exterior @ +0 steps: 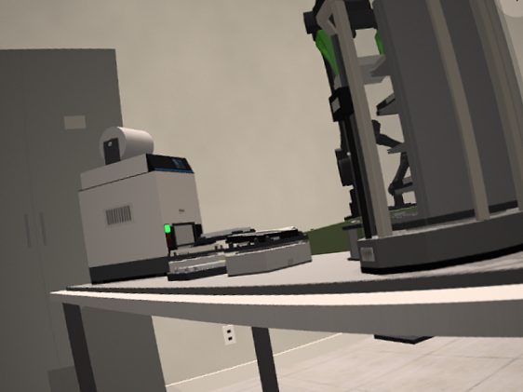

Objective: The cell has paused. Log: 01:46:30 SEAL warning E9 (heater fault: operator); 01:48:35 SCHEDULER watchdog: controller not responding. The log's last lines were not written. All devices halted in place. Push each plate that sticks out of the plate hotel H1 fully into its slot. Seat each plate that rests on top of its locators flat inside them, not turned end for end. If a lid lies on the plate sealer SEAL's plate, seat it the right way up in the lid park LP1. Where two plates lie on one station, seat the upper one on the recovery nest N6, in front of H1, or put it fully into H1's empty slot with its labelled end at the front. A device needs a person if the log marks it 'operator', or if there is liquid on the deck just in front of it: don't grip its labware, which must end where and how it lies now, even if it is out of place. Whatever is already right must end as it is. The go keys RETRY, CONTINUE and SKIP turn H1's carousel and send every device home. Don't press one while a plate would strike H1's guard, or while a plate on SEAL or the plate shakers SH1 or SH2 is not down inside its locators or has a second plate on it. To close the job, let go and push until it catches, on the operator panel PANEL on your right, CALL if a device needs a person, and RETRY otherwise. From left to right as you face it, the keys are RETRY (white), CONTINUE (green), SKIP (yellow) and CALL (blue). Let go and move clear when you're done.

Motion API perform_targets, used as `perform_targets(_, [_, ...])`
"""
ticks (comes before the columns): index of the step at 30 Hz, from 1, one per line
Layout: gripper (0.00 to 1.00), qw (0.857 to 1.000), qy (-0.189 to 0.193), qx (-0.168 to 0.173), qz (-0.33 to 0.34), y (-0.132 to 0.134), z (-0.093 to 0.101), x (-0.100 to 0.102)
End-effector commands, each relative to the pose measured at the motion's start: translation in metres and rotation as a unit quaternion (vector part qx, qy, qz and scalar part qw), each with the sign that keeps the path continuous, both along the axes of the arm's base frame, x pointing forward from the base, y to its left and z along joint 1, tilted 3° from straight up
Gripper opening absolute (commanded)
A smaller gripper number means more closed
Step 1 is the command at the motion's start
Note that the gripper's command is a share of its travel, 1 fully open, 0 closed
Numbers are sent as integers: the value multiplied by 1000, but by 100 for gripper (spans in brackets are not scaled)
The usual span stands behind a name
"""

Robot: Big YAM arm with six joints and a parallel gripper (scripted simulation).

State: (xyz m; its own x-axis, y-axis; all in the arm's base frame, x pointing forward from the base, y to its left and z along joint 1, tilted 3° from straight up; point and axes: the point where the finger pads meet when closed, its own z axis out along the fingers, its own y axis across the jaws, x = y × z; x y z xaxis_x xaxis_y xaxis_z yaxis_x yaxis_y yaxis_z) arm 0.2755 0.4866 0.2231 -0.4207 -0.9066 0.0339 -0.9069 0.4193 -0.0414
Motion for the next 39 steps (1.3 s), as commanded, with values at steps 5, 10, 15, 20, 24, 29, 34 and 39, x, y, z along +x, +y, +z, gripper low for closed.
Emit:
perform_targets(5, [80, 996, -6, 14, 85, 16, 17, 7])
perform_targets(10, [80, 995, -5, 13, 95, 16, 17, 7])
perform_targets(15, [80, 995, -5, 13, 95, 16, 17, 7])
perform_targets(20, [80, 995, -5, 13, 95, 16, 17, 7])
perform_targets(24, [80, 995, -5, 13, 95, 16, 17, 7])
perform_targets(29, [80, 995, -5, 13, 95, 16, 17, 7])
perform_targets(34, [80, 995, -5, 13, 95, 16, 17, 7])
perform_targets(39, [80, 995, -5, 13, 95, 16, 17, 7])
